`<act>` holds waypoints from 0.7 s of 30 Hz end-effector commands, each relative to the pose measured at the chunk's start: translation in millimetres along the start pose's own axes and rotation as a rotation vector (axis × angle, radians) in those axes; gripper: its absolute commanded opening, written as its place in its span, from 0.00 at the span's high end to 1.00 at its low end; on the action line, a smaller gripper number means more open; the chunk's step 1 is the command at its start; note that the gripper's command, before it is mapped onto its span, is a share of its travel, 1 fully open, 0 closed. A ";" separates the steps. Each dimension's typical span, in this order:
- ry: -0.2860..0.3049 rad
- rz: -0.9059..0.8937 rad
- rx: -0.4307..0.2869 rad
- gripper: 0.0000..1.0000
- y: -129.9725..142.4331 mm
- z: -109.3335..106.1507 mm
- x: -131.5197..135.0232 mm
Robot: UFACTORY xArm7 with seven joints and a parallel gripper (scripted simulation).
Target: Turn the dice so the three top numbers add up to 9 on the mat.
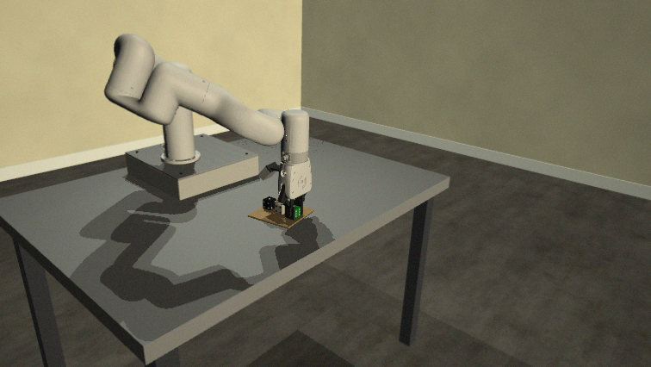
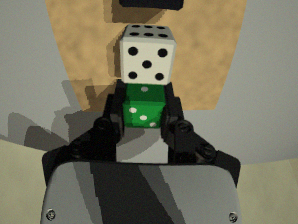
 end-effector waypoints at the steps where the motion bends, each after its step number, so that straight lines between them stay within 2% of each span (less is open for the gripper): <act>1: 0.000 0.000 -0.004 0.73 1.0 -1.7 0.2; 3: 0.000 0.000 -0.004 0.73 1.0 -1.7 0.2; 4: 0.000 0.000 -0.004 0.69 1.0 -1.7 0.2; 6: 0.000 0.000 -0.004 0.69 1.0 -1.7 0.2; 7: 0.000 0.000 -0.004 0.65 1.0 -1.7 0.2; 9: 0.000 0.000 -0.004 0.65 1.0 -1.7 0.2; 10: 0.000 0.000 -0.004 0.61 1.0 -1.7 0.2; 14: 0.000 0.000 -0.004 0.61 1.0 -1.7 0.2; 15: 0.000 0.000 -0.004 0.57 1.0 -1.7 0.2; 17: 0.000 0.000 -0.004 0.57 1.0 -1.7 0.2; 18: 0.000 0.000 -0.004 0.53 1.0 -1.7 0.2; 21: 0.000 0.000 -0.004 0.53 1.0 -1.7 0.2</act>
Point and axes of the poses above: the point where the finger pads meet when closed, its own z axis out along the fingers, its own x axis across the jaws, y = z × x, the point moved 9 cm from there along -z, back along the fingers, and after that the axes turned 5 degrees about -z, right-handed, at the moved point
